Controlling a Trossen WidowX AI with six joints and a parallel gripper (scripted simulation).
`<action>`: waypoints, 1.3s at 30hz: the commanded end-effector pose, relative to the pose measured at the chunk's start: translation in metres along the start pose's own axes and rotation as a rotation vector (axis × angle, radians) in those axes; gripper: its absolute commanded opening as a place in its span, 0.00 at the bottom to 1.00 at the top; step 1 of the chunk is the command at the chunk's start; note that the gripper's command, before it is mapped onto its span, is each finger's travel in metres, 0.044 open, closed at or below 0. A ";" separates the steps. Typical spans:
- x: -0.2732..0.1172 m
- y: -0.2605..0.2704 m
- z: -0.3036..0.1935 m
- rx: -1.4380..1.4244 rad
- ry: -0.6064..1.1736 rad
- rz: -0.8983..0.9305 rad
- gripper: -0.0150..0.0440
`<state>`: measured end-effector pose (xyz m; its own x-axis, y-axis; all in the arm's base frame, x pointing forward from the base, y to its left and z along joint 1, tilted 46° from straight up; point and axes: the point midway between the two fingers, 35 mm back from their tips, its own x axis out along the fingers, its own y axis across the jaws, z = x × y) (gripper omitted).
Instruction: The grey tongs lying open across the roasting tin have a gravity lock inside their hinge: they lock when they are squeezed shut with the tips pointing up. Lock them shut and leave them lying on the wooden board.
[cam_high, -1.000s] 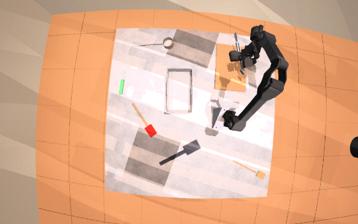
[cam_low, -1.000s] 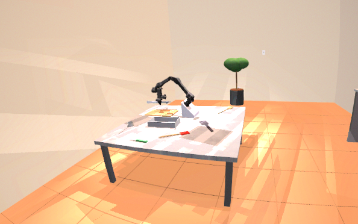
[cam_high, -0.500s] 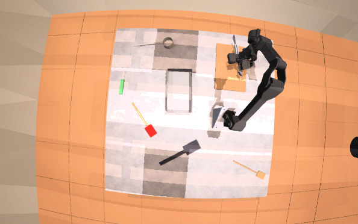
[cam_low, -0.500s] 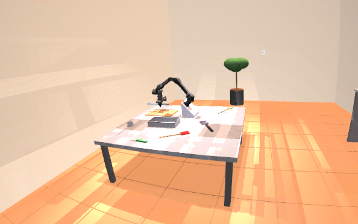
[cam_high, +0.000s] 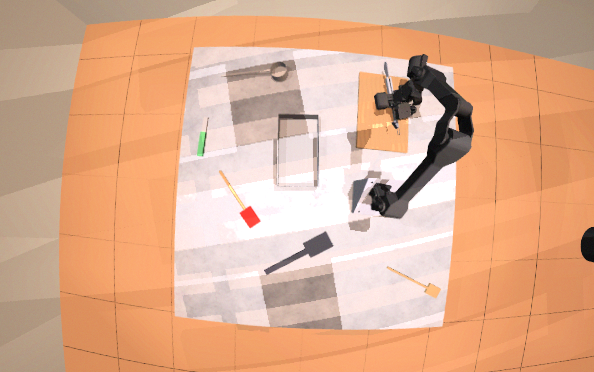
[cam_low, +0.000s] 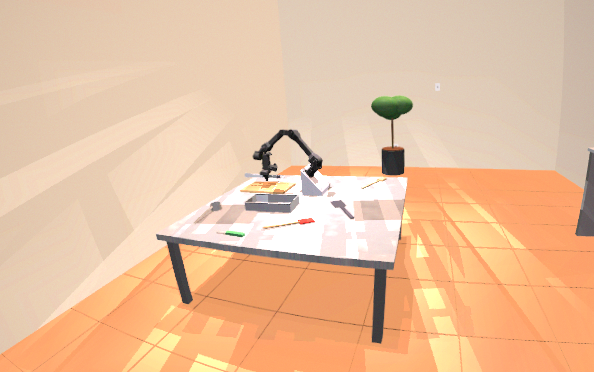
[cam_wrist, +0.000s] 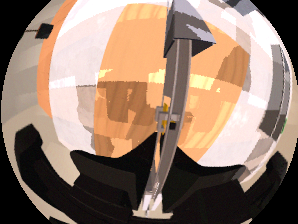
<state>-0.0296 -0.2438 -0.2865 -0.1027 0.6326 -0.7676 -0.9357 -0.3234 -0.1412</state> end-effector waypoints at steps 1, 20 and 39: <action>0.006 0.000 0.002 -0.004 0.002 0.004 0.00; 0.013 -0.002 0.004 -0.001 0.005 0.002 0.40; -0.005 -0.004 0.017 0.000 -0.004 -0.001 1.00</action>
<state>-0.0309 -0.2325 -0.2854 -0.1027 0.6311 -0.7689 -0.9353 -0.3245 -0.1414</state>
